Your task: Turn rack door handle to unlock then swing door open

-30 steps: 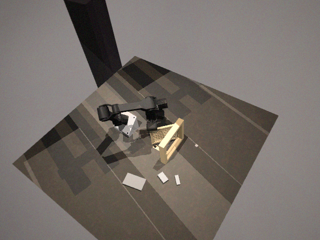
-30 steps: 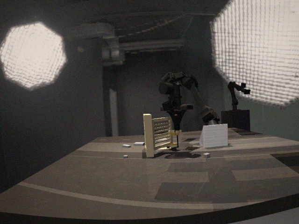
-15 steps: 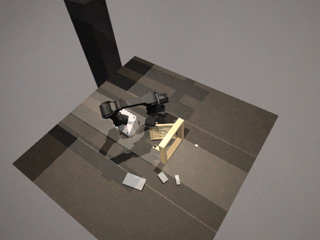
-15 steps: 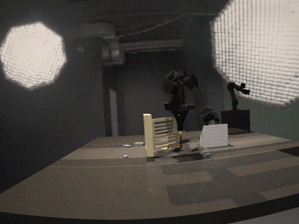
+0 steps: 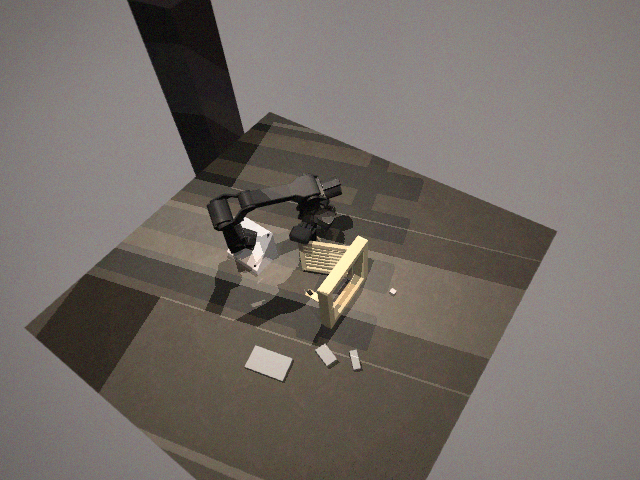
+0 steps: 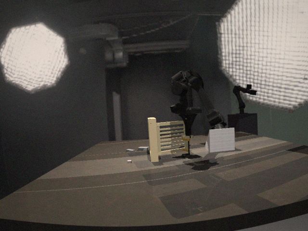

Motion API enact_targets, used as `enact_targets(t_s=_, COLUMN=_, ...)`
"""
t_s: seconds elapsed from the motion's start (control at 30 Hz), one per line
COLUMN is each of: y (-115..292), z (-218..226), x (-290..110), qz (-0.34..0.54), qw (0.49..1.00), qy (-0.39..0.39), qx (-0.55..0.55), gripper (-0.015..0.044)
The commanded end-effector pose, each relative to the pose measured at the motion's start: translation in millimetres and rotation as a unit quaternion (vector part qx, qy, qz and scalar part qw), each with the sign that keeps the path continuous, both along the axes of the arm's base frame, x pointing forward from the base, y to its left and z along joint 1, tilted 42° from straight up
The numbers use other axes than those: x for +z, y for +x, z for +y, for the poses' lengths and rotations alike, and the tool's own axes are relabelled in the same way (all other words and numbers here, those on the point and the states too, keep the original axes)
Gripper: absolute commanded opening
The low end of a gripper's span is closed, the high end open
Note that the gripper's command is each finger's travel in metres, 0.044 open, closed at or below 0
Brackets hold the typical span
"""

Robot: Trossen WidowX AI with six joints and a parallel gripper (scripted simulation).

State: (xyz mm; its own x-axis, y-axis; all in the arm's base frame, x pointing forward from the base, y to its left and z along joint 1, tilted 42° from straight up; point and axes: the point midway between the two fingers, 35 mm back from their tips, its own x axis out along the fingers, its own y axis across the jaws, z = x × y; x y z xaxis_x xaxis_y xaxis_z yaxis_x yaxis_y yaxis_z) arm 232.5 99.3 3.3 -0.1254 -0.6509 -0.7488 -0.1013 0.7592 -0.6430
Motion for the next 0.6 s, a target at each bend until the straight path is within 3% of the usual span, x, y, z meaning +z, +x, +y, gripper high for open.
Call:
enact_targets(t_s=0.0, y=2, z=8, x=-7, qz=-0.029, qw=0.999, qy=-0.004, qx=-0.035, gripper=0.0026)
enact_targets(t_s=0.57, y=12, z=37, x=-33, qz=-0.118, qw=0.983, qy=-0.02, qx=-0.137, gripper=0.0026)
